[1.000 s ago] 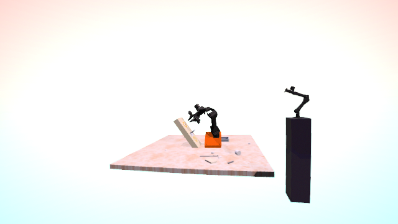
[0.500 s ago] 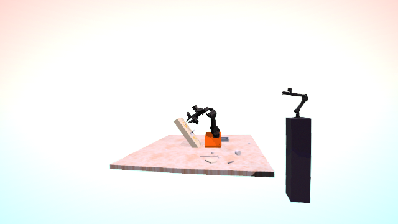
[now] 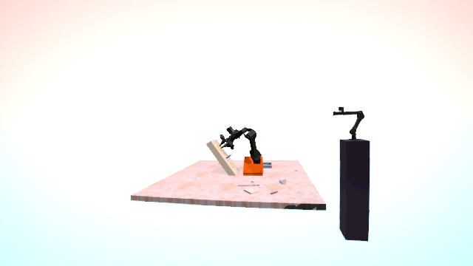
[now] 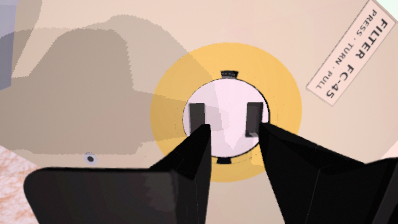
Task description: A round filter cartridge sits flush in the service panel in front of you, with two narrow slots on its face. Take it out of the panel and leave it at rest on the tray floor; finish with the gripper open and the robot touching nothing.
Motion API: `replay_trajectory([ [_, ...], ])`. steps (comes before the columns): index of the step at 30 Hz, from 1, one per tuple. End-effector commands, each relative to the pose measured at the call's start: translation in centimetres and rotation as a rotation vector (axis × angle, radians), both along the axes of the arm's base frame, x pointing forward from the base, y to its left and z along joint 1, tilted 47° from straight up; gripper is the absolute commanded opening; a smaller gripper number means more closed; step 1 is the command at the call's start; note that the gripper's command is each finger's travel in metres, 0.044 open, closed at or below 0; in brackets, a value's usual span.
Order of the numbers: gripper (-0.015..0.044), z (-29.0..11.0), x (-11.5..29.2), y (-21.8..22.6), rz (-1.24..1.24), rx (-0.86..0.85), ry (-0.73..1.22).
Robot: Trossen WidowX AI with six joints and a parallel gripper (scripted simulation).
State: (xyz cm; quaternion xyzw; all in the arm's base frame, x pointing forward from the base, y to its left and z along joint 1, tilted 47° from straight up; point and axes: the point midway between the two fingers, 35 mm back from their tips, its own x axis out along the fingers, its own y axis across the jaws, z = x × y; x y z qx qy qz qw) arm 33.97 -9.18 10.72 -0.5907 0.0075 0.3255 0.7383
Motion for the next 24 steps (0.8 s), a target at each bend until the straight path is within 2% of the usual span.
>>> replay_trajectory([
  [1,0.0117,-0.42,0.23,0.39,-0.004,0.009,0.008],
  [24,0.0117,-0.51,0.21,0.4,-0.004,0.009,0.008],
])
